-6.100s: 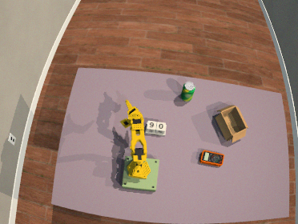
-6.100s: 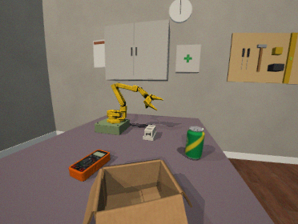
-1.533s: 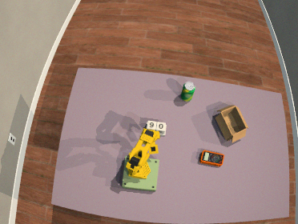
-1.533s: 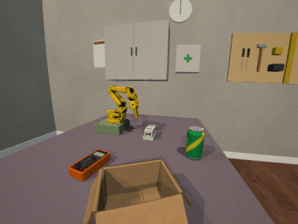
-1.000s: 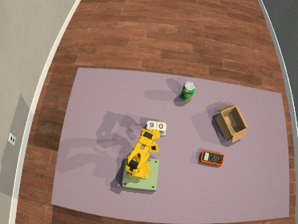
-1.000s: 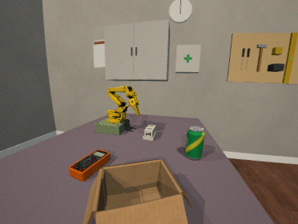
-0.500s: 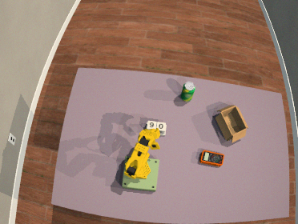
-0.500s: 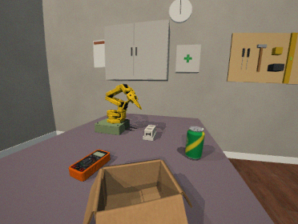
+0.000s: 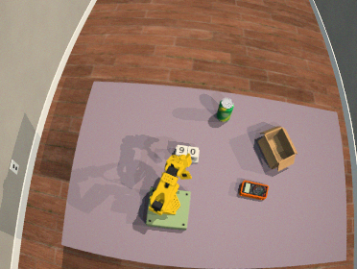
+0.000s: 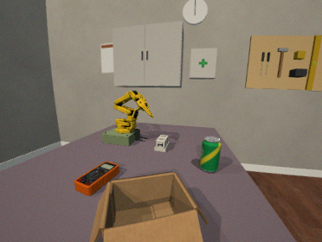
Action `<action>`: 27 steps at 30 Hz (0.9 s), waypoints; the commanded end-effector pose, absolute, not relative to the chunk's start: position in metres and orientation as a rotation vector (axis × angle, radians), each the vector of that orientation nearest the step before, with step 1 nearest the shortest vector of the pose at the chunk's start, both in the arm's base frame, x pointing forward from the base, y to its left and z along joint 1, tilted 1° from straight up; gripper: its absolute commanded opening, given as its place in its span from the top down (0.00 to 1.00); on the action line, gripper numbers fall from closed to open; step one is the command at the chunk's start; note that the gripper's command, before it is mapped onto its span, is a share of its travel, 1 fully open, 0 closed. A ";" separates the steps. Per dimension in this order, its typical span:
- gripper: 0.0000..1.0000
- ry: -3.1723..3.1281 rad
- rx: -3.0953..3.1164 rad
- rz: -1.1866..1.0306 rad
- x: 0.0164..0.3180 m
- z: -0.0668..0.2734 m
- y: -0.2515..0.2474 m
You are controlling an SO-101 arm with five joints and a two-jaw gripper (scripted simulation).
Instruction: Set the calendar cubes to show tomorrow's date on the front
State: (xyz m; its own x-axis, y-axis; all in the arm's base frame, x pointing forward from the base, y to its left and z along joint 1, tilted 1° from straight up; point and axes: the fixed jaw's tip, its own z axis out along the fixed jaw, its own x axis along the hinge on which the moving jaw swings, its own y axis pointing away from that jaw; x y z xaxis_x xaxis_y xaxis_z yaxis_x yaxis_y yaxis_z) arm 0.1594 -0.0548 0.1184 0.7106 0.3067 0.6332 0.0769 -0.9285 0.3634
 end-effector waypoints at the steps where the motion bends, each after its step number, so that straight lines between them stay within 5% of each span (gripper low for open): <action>1: 0.65 0.254 2.638 1.030 0.158 0.116 -0.056; 27: 0.65 -0.660 2.831 1.030 0.172 0.128 -0.064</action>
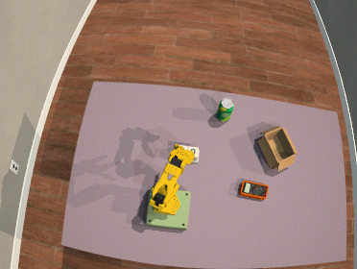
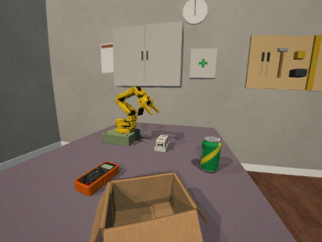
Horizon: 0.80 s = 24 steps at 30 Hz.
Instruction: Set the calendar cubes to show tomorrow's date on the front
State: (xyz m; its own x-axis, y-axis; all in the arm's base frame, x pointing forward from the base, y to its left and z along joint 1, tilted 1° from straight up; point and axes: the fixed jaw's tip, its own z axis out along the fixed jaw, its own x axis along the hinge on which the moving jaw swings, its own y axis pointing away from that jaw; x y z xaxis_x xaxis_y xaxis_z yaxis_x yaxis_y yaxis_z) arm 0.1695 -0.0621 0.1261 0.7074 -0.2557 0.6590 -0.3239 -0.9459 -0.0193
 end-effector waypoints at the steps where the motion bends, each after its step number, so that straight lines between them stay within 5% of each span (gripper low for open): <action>1: 0.65 -0.726 2.832 1.025 0.173 0.129 -0.065; 24: 0.65 -1.982 2.520 0.824 0.207 0.125 -0.078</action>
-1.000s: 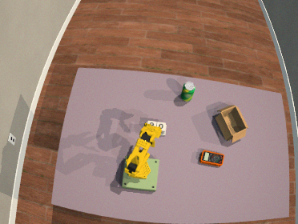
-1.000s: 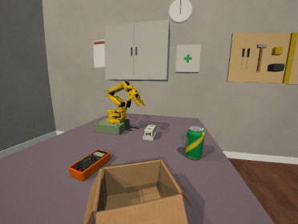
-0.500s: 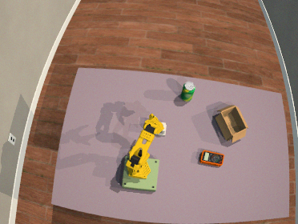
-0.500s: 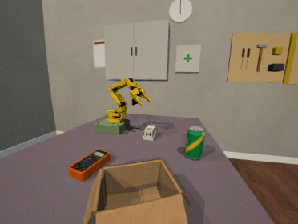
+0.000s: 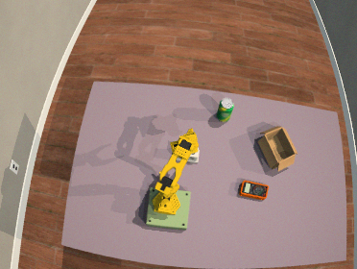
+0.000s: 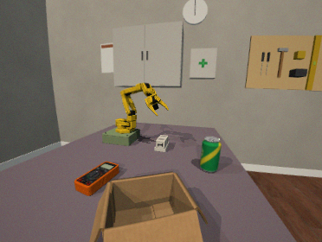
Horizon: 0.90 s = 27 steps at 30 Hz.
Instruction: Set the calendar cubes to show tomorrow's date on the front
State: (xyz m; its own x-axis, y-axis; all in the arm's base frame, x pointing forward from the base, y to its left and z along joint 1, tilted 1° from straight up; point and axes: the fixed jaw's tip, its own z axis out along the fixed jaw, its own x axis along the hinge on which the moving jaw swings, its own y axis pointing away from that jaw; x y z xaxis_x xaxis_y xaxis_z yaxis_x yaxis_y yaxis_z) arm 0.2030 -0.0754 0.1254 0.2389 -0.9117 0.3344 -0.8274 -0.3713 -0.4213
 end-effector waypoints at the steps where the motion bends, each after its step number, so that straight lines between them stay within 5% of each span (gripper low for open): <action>1: 0.65 1.808 -2.238 -0.730 0.208 0.124 -0.078; 27: 0.65 2.007 -2.048 -0.649 0.217 0.119 -0.081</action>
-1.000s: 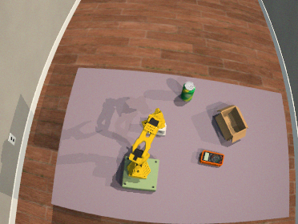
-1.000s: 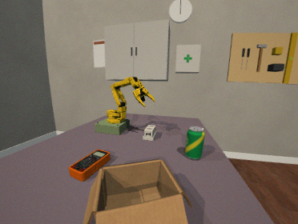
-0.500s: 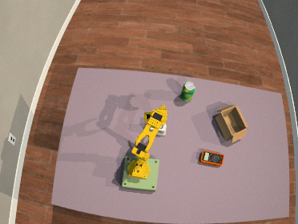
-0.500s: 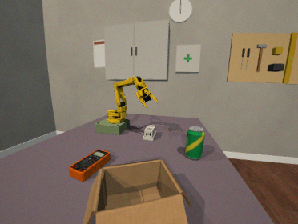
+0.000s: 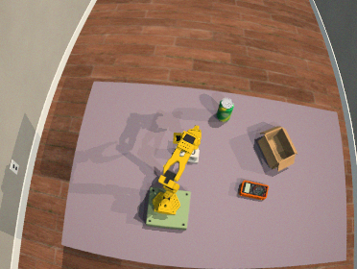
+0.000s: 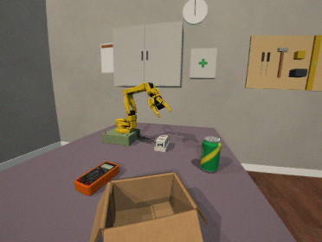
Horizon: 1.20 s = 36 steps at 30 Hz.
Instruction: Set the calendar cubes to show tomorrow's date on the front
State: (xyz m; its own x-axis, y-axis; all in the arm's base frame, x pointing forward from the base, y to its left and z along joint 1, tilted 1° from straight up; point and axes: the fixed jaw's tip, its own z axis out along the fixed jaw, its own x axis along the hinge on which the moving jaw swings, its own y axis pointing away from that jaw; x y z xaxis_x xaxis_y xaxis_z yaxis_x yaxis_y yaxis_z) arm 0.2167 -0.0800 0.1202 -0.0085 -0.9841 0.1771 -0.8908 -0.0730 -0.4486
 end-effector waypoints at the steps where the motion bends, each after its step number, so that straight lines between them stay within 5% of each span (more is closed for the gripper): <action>1: 0.65 2.010 -2.051 -0.642 0.217 0.118 -0.081; 23: 0.65 2.193 -2.237 -0.030 0.196 0.028 -0.074; 36: 0.65 2.218 -2.230 0.011 0.198 0.020 -0.074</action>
